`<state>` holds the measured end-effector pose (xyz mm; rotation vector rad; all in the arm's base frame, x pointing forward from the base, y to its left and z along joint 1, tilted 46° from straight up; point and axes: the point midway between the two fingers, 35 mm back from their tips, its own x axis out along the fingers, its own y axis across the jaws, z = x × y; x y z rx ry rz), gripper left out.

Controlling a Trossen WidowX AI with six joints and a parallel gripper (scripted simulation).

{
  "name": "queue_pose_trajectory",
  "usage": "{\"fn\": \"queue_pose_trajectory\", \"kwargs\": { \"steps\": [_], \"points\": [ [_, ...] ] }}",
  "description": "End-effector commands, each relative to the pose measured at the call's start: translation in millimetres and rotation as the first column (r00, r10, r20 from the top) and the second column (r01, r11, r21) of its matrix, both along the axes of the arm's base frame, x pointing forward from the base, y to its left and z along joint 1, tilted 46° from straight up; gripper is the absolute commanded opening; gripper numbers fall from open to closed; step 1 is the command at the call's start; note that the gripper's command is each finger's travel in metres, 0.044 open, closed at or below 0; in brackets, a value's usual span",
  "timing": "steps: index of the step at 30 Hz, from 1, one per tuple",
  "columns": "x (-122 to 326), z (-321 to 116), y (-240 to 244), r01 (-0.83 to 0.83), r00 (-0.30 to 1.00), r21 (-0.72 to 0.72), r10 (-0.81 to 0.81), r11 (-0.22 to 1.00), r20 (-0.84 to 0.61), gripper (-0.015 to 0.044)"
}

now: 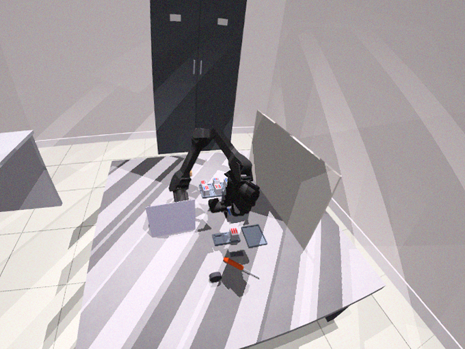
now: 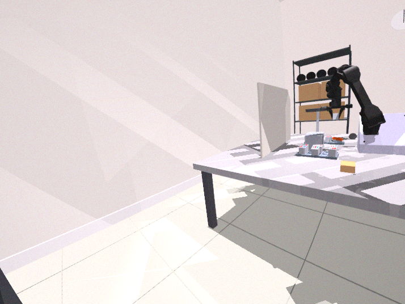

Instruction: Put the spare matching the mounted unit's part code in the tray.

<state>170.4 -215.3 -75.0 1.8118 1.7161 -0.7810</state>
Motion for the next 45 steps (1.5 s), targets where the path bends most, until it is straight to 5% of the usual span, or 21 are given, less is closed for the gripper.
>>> {"fn": "queue_pose_trajectory", "kwargs": {
  "steps": [1, 30, 45],
  "points": [
    [20, -1, -7, 0.003, 1.000, -0.005, -0.003, 1.000, 0.003, 0.0000],
    [142, -6, -6, 0.001, 1.000, 0.005, -0.001, 1.000, 0.012, 0.0000],
    [147, -12, 0, 0.001, 1.000, 0.005, -0.001, 1.000, 0.013, 0.0000]
  ]
}}
